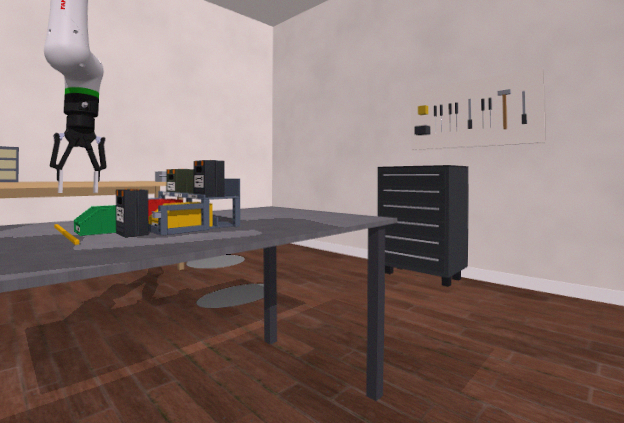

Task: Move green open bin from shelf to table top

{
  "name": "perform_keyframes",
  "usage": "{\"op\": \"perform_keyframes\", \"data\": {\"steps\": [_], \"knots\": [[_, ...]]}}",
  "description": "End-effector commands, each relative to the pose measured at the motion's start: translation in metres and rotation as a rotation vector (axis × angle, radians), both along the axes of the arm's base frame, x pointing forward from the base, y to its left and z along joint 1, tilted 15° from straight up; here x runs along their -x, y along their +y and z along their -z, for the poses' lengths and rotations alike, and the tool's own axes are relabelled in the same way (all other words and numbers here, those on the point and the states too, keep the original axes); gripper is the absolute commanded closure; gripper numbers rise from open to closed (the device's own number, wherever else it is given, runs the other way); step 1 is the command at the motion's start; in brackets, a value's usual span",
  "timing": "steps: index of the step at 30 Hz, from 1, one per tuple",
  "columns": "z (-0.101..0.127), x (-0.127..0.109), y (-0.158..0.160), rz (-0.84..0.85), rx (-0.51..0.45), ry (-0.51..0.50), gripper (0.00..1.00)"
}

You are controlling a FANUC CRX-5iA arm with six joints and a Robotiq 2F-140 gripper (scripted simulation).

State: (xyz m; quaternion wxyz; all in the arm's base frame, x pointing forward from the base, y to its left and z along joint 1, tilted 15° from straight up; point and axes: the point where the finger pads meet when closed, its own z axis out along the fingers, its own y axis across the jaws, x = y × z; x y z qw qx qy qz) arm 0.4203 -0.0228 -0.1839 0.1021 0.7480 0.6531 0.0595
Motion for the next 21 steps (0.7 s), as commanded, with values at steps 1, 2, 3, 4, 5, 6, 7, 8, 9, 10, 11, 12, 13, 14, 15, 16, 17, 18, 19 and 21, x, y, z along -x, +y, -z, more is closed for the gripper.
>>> {"op": "perform_keyframes", "data": {"steps": [1, 2, 3, 4, 5, 6, 7, 8, 9, 10, 11, 12, 13, 14, 15, 16, 17, 18, 19, 21], "knots": [[0.0002, 0.0001, -0.0002, -0.011, -0.037, -0.031, 0.43], [0.0002, 0.0001, -0.0002, -0.011, -0.037, -0.031, 0.43], [0.0002, 0.0001, -0.0002, -0.011, -0.037, -0.031, 0.43], [0.0002, 0.0001, -0.0002, -0.011, -0.037, -0.031, 0.43], [0.0, 0.0, 0.0, -0.002, -0.008, -0.006, 0.43], [0.0, 0.0, -0.0001, -0.004, -0.015, -0.013, 0.43], [0.0001, 0.0001, -0.0001, -0.007, -0.022, -0.019, 0.43], [0.0001, 0.0001, -0.0001, -0.009, -0.03, -0.025, 0.43], [0.0002, 0.0001, -0.0002, -0.011, -0.037, -0.031, 0.43], [0.0002, 0.0001, -0.0002, -0.011, -0.037, -0.031, 0.43], [0.0002, 0.0001, -0.0002, -0.011, -0.037, -0.031, 0.43], [0.0002, 0.0001, -0.0002, -0.011, -0.037, -0.031, 0.43], [0.0002, 0.0001, -0.0002, -0.011, -0.037, -0.031, 0.43], [0.0002, 0.0001, -0.0002, -0.011, -0.037, -0.031, 0.43], [0.0002, 0.0001, -0.0002, -0.011, -0.037, -0.031, 0.43], [0.0002, 0.0001, -0.0002, -0.011, -0.037, -0.031, 0.43], [0.0002, 0.0001, -0.0002, -0.011, -0.037, -0.031, 0.43], [0.0002, 0.0001, -0.0002, -0.011, -0.037, -0.031, 0.43], [0.0002, 0.0001, -0.0002, -0.011, -0.037, -0.031, 0.43], [0.0002, 0.0001, -0.0002, -0.011, -0.037, -0.031, 0.43]]}}
